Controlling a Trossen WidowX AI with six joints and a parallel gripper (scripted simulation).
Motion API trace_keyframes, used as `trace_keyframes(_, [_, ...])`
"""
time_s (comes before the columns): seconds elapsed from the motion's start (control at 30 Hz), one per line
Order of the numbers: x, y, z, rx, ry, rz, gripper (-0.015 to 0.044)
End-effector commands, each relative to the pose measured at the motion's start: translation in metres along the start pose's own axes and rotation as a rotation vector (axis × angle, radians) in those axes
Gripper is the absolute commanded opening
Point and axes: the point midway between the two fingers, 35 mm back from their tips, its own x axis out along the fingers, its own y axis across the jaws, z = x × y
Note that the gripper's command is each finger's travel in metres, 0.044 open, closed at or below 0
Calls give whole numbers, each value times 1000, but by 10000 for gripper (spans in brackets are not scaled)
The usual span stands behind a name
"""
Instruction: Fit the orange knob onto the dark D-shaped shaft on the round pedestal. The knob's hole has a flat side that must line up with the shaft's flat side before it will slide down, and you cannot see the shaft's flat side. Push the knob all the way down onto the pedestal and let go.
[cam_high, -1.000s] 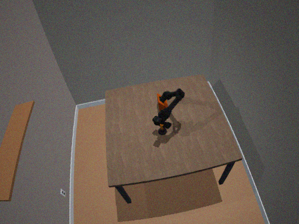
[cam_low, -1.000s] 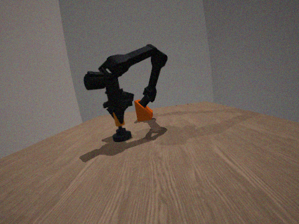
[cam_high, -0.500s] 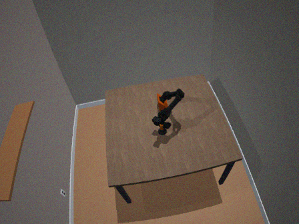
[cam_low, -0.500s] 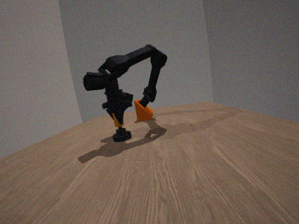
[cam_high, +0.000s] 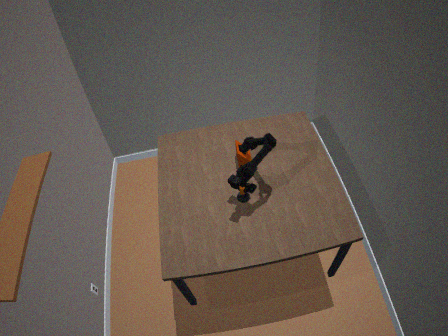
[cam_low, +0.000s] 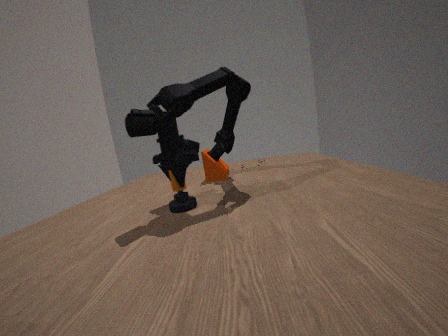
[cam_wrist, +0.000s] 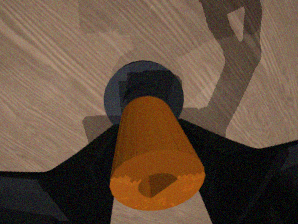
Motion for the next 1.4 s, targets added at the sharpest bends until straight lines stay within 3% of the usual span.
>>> trace_keyframes(0.0, [0,-1,0,-4,1,-5,0])
trace_keyframes(1.37, [2,1,2,7,1,-4,0])
